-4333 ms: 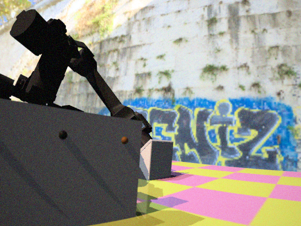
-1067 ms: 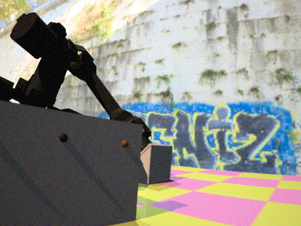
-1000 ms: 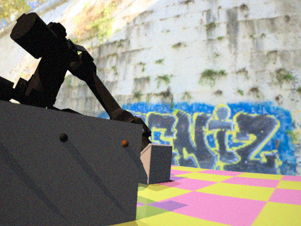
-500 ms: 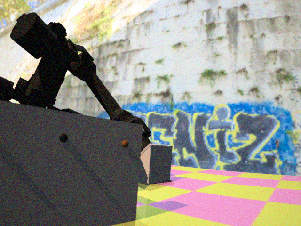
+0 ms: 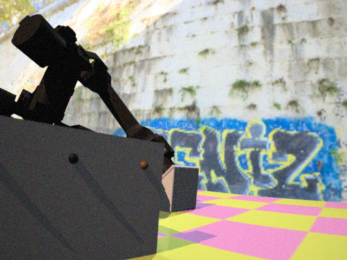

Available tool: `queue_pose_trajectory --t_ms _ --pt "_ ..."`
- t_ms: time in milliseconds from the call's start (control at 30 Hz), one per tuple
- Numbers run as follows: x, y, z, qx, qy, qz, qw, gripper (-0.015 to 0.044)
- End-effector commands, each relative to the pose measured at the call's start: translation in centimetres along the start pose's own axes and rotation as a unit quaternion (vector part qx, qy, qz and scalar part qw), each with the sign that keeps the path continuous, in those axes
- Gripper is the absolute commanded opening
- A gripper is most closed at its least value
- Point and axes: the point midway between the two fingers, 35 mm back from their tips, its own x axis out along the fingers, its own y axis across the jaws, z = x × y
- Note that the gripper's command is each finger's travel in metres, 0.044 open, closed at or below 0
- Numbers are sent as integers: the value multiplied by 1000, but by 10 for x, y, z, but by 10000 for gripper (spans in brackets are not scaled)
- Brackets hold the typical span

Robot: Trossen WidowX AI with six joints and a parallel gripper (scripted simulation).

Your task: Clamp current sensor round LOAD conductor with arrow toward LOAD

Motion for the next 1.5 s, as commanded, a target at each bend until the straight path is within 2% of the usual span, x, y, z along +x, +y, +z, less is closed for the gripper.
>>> queue_pose_trajectory --t_ms 0,267,467,1067,1467 --pt "0 0 0 0 0 0 1000 236" --pt "-3 0 -1 -1 2 15 1000 440" --pt "-26 -4 -9 -3 16 134 991 440" --pt "-5 5 -15 -2 20 173 985 440" --pt "-15 19 -15 -1 17 200 980 440"
